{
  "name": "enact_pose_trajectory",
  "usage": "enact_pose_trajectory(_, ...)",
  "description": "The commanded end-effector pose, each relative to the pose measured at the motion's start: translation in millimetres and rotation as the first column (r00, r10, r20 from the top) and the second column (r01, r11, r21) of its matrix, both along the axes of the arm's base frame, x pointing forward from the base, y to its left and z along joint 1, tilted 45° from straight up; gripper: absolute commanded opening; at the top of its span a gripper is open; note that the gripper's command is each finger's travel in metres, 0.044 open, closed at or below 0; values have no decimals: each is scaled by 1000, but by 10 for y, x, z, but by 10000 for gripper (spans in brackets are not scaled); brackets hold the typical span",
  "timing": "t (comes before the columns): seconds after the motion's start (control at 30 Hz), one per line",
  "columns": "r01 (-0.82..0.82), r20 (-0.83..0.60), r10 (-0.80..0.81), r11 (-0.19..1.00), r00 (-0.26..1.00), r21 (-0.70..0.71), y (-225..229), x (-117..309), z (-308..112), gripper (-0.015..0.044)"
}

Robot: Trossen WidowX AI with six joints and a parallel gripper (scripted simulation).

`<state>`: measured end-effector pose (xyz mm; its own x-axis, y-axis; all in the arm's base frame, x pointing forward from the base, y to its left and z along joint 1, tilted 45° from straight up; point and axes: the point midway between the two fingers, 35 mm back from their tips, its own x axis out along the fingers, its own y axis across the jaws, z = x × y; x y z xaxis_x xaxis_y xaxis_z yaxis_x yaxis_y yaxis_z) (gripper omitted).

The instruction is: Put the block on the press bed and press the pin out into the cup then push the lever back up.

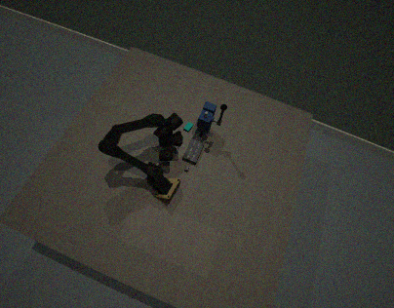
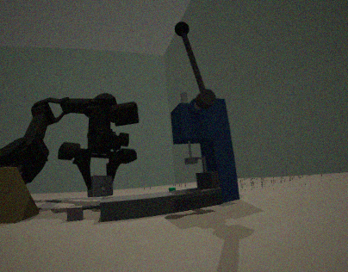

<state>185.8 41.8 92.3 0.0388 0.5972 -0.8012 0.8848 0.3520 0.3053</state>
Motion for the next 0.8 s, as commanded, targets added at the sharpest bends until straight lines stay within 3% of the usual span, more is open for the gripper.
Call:
enact_pose_trajectory(0.0, 13, 8, -12, 998, 1000, -63, 5, -23, -20, 0)
enact_pose_trajectory(0.47, 153, 144, -116, 948, 983, -278, 18, 8, 15, 0)
enact_pose_trajectory(0.77, 195, 185, -143, 931, 972, -307, 22, 24, 34, 0)
